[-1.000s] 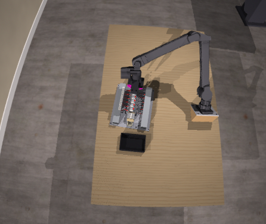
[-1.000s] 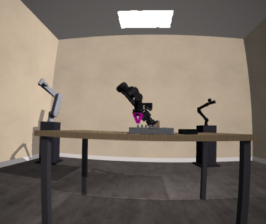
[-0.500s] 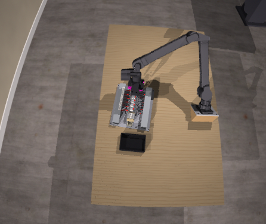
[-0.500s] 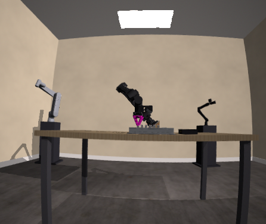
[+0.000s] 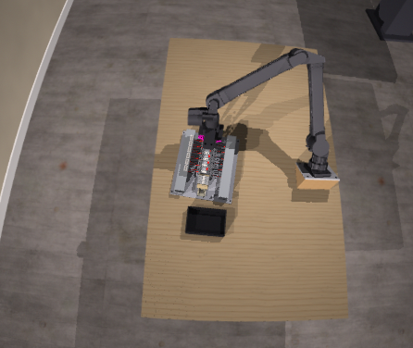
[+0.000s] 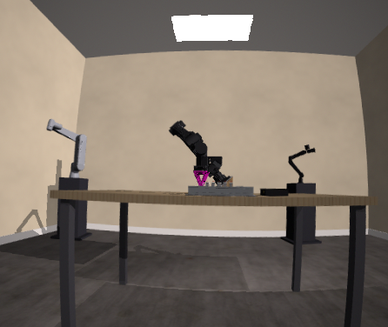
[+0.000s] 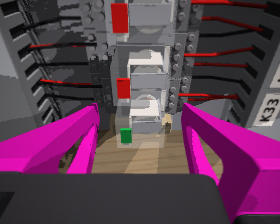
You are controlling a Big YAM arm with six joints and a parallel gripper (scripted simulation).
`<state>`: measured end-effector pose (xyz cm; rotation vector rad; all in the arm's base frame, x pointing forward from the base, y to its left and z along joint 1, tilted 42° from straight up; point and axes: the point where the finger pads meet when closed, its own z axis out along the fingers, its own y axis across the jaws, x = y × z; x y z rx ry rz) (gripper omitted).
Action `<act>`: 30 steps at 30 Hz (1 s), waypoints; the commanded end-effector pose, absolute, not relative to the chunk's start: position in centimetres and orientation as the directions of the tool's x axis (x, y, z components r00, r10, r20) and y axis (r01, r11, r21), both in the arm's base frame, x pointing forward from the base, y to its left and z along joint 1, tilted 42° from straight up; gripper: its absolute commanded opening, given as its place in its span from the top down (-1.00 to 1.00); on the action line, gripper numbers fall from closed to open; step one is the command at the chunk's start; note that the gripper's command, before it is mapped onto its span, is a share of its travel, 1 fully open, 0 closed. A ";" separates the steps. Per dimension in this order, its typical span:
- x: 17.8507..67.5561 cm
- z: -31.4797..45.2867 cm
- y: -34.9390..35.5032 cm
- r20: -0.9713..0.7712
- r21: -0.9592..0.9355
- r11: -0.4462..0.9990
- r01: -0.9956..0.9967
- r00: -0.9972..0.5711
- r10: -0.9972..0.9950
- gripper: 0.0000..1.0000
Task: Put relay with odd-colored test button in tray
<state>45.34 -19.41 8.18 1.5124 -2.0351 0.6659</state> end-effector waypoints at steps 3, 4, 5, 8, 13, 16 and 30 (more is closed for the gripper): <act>45.8 8.0 -19.8 0.659 -0.090 0.255 -0.963 -0.250 -0.710 -0.17; 45.8 8.0 -19.8 0.658 -0.091 0.253 -0.963 -0.249 -0.710 -0.17; 45.8 8.0 -19.7 0.658 -0.092 0.252 -0.963 -0.249 -0.710 -0.17; 45.8 8.0 -19.7 0.658 -0.091 0.252 -0.963 -0.248 -0.711 -0.17; 45.9 8.2 -19.7 0.658 -0.095 0.252 -0.963 -0.251 -0.710 -0.17; 46.1 8.4 -19.7 0.657 -0.100 0.252 -0.963 -0.254 -0.710 -0.17; 46.4 8.6 -19.7 0.656 -0.106 0.252 -0.962 -0.258 -0.709 -0.17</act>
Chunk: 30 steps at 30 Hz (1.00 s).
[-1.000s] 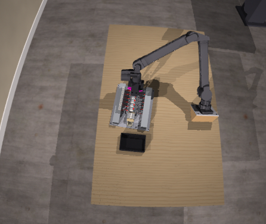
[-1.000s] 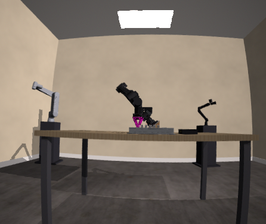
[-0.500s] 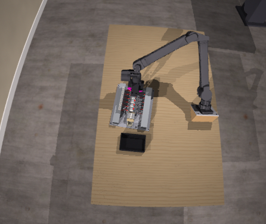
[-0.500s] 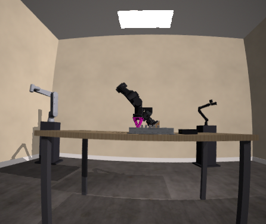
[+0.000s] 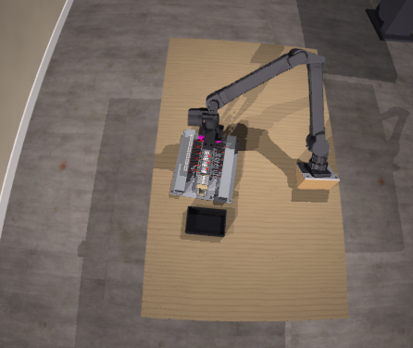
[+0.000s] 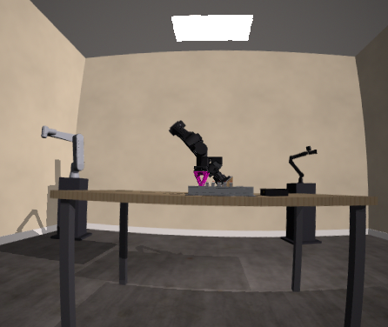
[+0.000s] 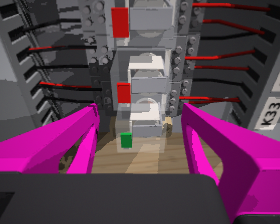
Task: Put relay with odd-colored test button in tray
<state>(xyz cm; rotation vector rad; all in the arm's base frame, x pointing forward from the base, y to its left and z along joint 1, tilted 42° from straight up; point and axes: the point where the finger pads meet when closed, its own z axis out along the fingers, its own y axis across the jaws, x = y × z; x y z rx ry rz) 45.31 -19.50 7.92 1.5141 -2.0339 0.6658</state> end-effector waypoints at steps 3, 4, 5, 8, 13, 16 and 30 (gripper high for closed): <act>46.4 8.6 -19.7 0.656 -0.106 0.252 -0.962 -0.259 -0.709 -0.17; 46.4 8.6 -19.7 0.656 -0.106 0.252 -0.962 -0.259 -0.709 -0.17; 46.4 8.6 -19.7 0.656 -0.106 0.252 -0.962 -0.259 -0.709 -0.17; 46.4 8.6 -19.7 0.656 -0.107 0.252 -0.962 -0.259 -0.709 -0.17; 46.4 8.6 -19.7 0.656 -0.107 0.252 -0.962 -0.259 -0.709 -0.17; 46.4 8.6 -19.7 0.656 -0.107 0.252 -0.962 -0.259 -0.709 -0.17; 46.3 8.5 -20.3 0.657 -0.107 0.257 -0.961 -0.262 -0.707 -0.17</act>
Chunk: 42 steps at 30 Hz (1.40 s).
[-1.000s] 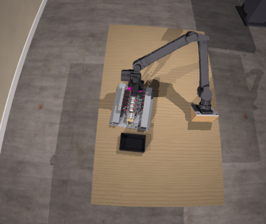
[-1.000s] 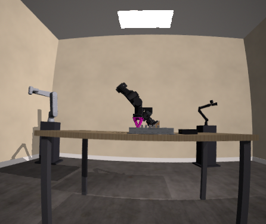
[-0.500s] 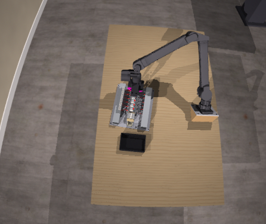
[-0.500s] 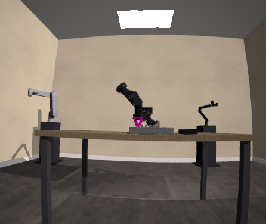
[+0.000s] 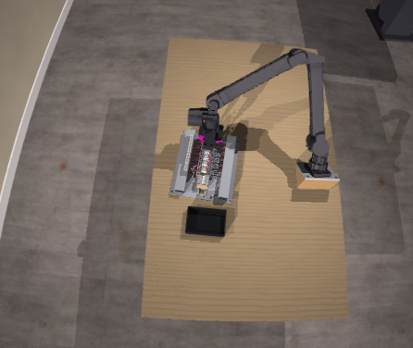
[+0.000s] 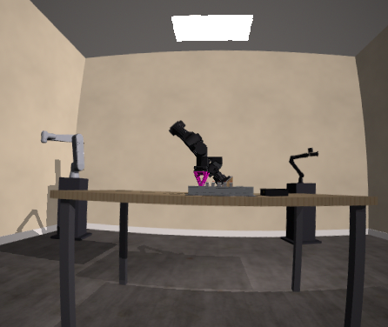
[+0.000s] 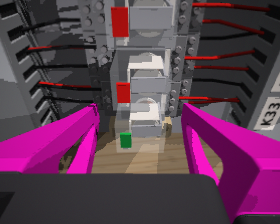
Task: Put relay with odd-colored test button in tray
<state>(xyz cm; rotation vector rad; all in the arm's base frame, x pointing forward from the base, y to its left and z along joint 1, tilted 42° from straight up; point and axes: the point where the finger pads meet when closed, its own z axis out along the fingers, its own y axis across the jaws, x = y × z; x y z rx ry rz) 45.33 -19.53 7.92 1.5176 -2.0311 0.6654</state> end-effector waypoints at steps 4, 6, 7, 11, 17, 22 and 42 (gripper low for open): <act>46.3 8.5 -20.3 0.656 -0.108 0.259 -0.960 -0.264 -0.707 -0.17; 46.3 8.4 -20.2 0.656 -0.107 0.258 -0.960 -0.264 -0.707 -0.17; 46.4 8.4 -20.2 0.656 -0.107 0.258 -0.960 -0.263 -0.707 -0.17; 46.4 8.4 -20.1 0.656 -0.107 0.256 -0.961 -0.262 -0.707 -0.17; 46.4 8.4 -20.0 0.656 -0.107 0.254 -0.961 -0.260 -0.708 -0.17; 46.4 8.4 -19.9 0.656 -0.107 0.254 -0.961 -0.260 -0.708 -0.17; 46.4 8.4 -19.9 0.656 -0.106 0.253 -0.962 -0.259 -0.709 1.00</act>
